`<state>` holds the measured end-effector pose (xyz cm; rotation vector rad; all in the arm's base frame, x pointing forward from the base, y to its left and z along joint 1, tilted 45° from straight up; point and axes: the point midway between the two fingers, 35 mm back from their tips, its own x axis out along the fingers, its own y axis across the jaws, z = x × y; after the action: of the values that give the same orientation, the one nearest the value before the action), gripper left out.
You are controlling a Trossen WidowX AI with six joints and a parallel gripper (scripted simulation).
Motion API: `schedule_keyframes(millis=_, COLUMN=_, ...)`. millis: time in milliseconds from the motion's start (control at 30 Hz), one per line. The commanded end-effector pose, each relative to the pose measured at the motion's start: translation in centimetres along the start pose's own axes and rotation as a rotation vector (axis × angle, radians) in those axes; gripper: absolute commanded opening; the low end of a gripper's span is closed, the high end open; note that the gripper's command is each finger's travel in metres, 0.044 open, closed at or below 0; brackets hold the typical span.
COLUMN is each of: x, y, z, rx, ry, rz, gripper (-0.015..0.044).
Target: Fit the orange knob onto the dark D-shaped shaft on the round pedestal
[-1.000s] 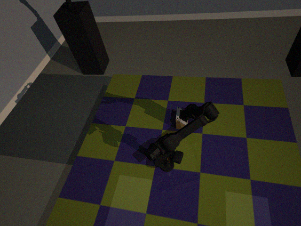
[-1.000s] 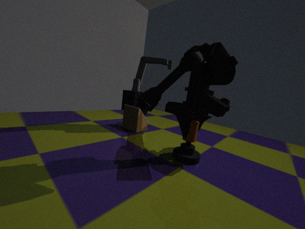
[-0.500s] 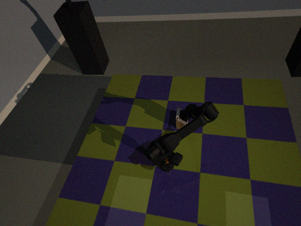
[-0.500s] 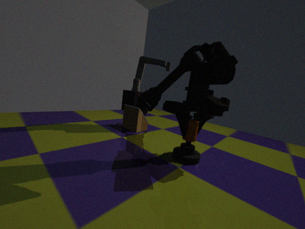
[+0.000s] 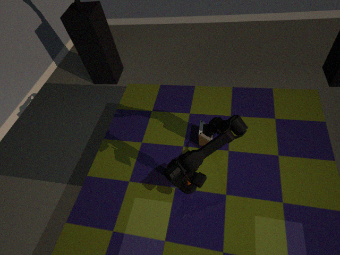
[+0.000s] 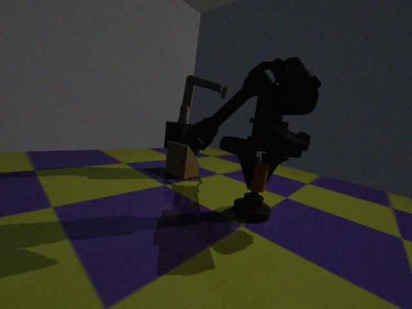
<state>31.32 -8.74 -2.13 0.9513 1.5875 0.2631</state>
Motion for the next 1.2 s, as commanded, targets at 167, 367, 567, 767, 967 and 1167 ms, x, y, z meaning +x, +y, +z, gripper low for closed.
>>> schedule_keyframes(millis=167, x=-0.42, y=-0.01, z=0.04, rx=0.057, ry=-0.001, rz=0.001, gripper=0.0000)
schedule_keyframes(millis=367, x=-0.24, y=-0.05, z=0.06, rx=0.212, ry=-0.001, rz=0.001, gripper=0.0000)
schedule_keyframes(millis=567, x=0.00, y=-0.01, z=0.02, rx=0.212, ry=-0.001, rz=0.001, gripper=0.0000)
schedule_keyframes(millis=767, x=0.04, y=0.01, z=0.04, rx=0.212, ry=-0.001, rz=0.001, gripper=0.0000)
schedule_keyframes(millis=967, x=-0.04, y=0.00, z=0.07, rx=0.212, ry=-0.001, rz=0.001, gripper=0.0000)
schedule_keyframes(millis=1167, x=-0.44, y=0.07, z=0.20, rx=0.221, ry=-0.001, rz=0.001, gripper=0.0000)
